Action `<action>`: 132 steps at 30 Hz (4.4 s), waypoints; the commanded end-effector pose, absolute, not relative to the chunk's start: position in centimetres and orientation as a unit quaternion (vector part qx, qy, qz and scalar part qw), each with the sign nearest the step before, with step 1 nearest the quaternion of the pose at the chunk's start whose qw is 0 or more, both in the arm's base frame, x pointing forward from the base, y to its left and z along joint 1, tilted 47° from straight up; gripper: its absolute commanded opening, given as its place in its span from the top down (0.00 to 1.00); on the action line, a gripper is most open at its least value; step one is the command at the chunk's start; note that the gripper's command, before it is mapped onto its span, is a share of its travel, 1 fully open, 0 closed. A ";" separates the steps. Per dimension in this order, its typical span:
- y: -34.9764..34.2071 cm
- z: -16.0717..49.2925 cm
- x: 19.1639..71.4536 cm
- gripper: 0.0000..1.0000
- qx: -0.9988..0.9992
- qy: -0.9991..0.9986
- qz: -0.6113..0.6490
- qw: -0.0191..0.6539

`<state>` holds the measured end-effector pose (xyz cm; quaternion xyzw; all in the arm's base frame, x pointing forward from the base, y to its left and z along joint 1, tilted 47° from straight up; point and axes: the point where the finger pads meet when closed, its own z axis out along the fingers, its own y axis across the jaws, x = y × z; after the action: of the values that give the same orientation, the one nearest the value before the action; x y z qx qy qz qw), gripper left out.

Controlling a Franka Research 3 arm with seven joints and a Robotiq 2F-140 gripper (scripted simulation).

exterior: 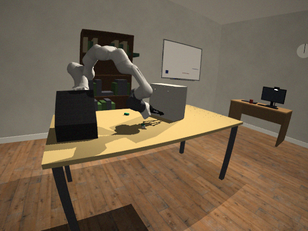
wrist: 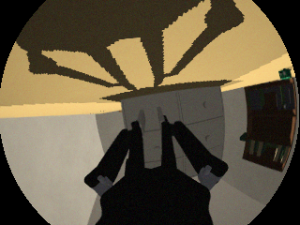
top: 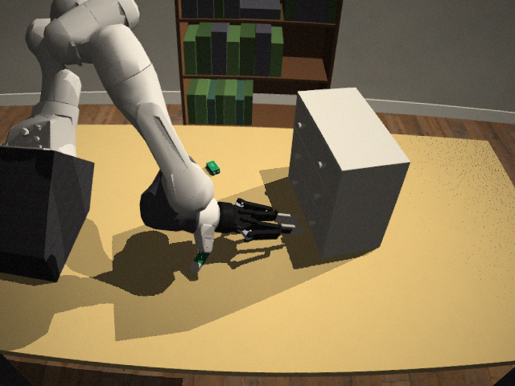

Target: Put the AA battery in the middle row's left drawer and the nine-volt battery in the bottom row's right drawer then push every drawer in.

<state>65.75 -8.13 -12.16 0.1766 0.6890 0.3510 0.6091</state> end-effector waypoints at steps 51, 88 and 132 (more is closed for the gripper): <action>-8.1 -12.3 65.8 0.80 0.176 0.690 0.349 0.609; -8.0 -11.6 68.8 0.80 0.176 0.690 0.349 0.609; -8.0 -11.5 69.2 0.92 0.176 0.690 0.349 0.609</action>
<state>69.11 -8.07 -11.48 0.1734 0.6899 0.3480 0.6106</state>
